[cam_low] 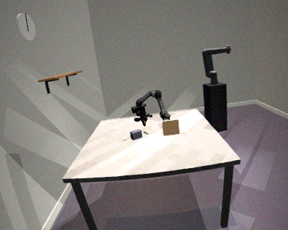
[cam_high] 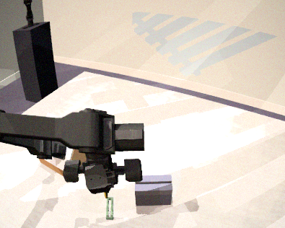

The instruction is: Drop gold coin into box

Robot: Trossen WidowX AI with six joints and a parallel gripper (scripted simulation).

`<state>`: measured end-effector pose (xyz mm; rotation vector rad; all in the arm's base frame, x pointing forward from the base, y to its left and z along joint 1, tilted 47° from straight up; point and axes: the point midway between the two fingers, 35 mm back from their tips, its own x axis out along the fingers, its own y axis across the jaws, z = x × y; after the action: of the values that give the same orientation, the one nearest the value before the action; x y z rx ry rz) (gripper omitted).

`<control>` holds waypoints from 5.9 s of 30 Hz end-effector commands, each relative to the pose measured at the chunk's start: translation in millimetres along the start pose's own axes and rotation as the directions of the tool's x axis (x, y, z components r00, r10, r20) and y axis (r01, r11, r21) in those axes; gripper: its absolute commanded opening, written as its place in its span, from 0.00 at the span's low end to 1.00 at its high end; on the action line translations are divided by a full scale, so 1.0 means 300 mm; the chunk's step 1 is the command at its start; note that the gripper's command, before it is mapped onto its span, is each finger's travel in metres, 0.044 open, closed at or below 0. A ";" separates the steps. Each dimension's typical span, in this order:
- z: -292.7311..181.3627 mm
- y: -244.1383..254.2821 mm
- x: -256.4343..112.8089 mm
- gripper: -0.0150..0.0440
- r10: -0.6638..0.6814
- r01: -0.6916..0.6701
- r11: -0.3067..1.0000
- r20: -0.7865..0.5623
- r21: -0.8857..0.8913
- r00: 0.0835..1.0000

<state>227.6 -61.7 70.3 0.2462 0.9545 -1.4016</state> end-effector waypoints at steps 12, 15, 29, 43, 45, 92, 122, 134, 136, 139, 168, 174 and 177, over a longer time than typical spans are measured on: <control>0.002 -0.008 -0.069 0.25 -0.005 0.005 0.995 -0.002 -0.099 1.000; 0.002 -0.007 -0.069 0.25 -0.005 0.005 0.979 -0.002 -0.202 1.000; 0.001 -0.003 -0.070 0.25 -0.005 0.003 0.773 -0.002 -0.634 1.000; 0.001 0.001 -0.071 0.25 -0.005 0.000 0.390 -0.002 -0.921 1.000; 0.001 0.001 -0.071 0.25 -0.005 -0.001 0.326 -0.002 -0.946 1.000; -0.053 0.275 -0.087 0.25 -0.001 -0.003 0.075 -0.004 -0.997 1.000; -0.104 0.400 -0.071 0.25 -0.003 0.001 0.069 0.001 -0.998 1.000; -0.111 0.418 -0.074 0.26 -0.003 0.002 0.084 0.002 -0.996 1.000; -0.111 0.415 -0.072 0.25 -0.004 0.003 0.079 0.003 -0.997 1.000; -0.110 0.413 -0.071 0.25 -0.004 0.003 0.076 0.003 -0.997 1.000; -0.109 0.411 -0.023 0.25 -0.004 0.004 0.070 0.004 -0.998 1.000; -0.110 0.411 -0.013 0.25 -0.004 0.004 0.070 0.004 -0.998 1.000; -0.110 0.411 -0.008 0.25 -0.004 0.004 0.070 0.004 -0.998 1.000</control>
<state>326.3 -9.8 6.1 -0.8615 1.7230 -0.3964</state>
